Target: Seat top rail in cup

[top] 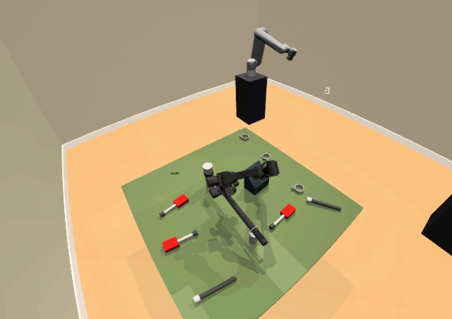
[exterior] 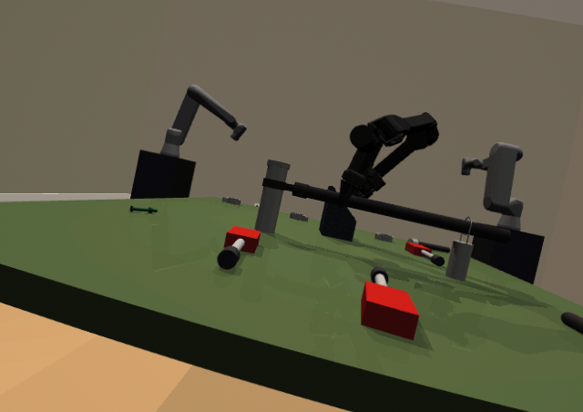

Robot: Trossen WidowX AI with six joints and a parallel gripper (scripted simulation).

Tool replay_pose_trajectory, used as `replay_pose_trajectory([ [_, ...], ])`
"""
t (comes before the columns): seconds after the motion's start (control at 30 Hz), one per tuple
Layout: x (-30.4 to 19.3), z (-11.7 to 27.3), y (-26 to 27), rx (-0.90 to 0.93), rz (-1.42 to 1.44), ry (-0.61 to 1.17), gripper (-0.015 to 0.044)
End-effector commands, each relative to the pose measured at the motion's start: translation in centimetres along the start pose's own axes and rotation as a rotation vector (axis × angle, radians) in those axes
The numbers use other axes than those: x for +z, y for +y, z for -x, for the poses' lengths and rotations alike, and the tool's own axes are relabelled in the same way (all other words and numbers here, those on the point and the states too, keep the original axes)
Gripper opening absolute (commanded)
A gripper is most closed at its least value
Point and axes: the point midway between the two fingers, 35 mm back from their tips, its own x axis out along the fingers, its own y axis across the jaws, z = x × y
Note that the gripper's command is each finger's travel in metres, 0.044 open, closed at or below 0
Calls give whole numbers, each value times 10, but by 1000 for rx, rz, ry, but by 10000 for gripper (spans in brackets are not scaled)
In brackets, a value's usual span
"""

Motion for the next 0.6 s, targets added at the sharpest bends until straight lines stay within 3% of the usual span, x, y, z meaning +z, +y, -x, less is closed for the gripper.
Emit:
replay_pose_trajectory([
  [0.0, -6, 1, 0, -3, -5, 13, 0],
  [0.57, -14, 0, -1, -3, -5, 14, 0],
])
